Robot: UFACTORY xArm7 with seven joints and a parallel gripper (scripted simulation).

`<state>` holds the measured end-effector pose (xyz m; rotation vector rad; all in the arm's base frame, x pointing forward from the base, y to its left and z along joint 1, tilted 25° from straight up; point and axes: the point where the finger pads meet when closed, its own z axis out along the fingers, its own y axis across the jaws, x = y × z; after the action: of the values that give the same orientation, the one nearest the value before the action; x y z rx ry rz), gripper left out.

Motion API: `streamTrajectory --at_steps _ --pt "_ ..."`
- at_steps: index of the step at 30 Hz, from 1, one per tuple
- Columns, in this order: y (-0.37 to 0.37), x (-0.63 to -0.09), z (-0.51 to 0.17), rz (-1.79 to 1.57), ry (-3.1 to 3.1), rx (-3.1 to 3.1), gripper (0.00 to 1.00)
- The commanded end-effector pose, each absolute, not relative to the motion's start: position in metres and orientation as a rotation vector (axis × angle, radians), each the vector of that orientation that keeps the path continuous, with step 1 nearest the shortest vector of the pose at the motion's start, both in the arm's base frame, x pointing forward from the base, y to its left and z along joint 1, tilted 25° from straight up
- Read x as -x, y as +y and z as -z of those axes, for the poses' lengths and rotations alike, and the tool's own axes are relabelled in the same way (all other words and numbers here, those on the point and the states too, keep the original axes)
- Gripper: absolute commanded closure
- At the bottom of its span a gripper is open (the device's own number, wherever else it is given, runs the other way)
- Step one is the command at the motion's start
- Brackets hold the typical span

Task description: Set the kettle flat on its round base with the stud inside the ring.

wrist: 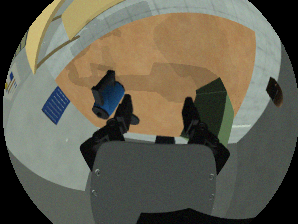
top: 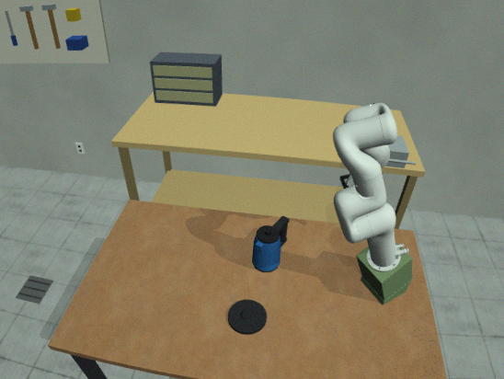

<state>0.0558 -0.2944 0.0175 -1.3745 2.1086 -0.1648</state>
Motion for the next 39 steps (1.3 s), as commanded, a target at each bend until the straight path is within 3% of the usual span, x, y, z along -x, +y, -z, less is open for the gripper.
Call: streamTrajectory --at_steps 1,26,39 --pt "-0.301 -0.042 -0.053 0.16 2.107 1.375 0.19" --pt "-0.307 -0.05 -0.066 0.139 2.123 1.373 0.19" --pt "-0.319 -0.097 -0.081 0.073 2.184 1.36 0.19"
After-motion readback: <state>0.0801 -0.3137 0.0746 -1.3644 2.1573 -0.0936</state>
